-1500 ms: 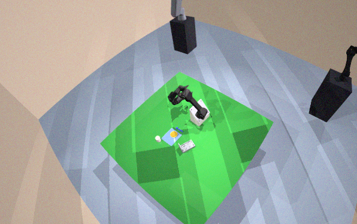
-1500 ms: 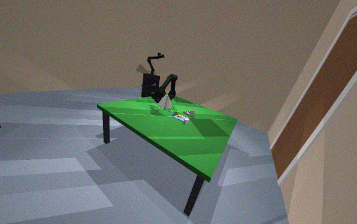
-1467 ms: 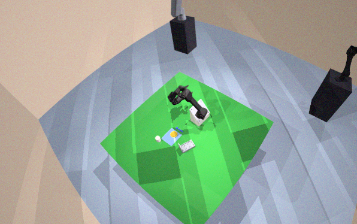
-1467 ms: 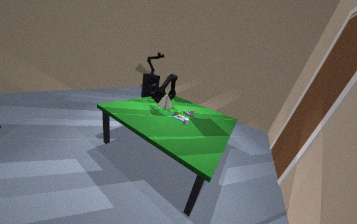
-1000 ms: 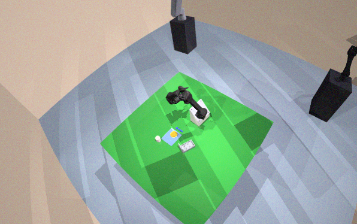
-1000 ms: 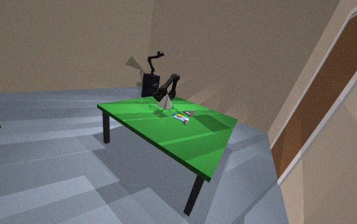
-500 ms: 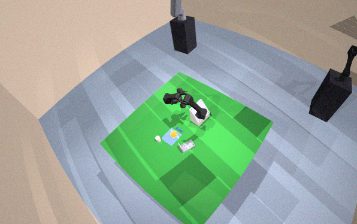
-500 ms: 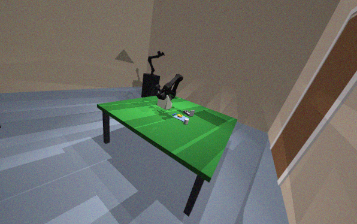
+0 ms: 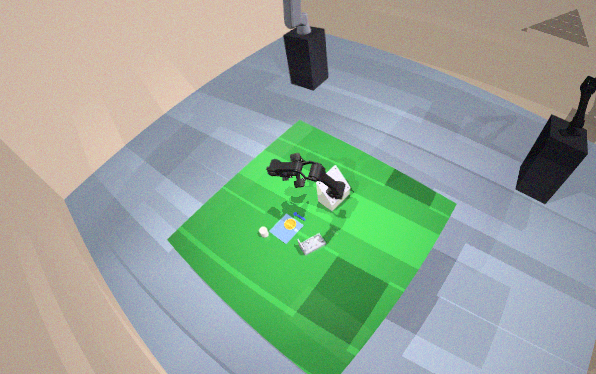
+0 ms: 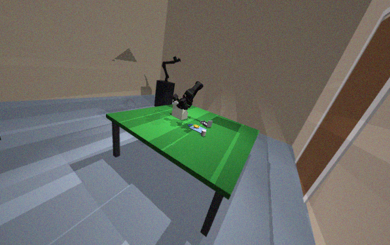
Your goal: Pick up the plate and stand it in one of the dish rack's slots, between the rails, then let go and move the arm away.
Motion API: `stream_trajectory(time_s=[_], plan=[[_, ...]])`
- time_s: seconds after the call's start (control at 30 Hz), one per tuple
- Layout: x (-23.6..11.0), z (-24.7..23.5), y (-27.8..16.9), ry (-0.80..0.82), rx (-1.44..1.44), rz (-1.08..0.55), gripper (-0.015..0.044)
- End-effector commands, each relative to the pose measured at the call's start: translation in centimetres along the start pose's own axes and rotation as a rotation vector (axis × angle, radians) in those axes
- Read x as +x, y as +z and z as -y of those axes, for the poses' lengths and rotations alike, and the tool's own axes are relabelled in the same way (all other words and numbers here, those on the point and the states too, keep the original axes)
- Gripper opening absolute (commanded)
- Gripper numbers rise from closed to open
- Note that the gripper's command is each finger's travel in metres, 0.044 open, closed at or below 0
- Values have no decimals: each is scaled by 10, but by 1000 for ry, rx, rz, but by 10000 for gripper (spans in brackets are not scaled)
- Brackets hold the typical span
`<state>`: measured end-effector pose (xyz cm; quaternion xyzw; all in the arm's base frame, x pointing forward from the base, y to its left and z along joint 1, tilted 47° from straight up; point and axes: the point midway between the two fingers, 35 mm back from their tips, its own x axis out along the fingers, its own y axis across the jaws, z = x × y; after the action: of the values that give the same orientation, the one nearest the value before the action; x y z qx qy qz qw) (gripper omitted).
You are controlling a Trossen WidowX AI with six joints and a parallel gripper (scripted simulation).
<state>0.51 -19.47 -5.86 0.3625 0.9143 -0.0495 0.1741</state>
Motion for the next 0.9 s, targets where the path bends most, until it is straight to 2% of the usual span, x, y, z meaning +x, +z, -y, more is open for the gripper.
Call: stream_trajectory(time_s=[0.0,0.87], plan=[[-19,-15,6,59,-64,94,400],[-128,-118,16,281,-571,621,400]])
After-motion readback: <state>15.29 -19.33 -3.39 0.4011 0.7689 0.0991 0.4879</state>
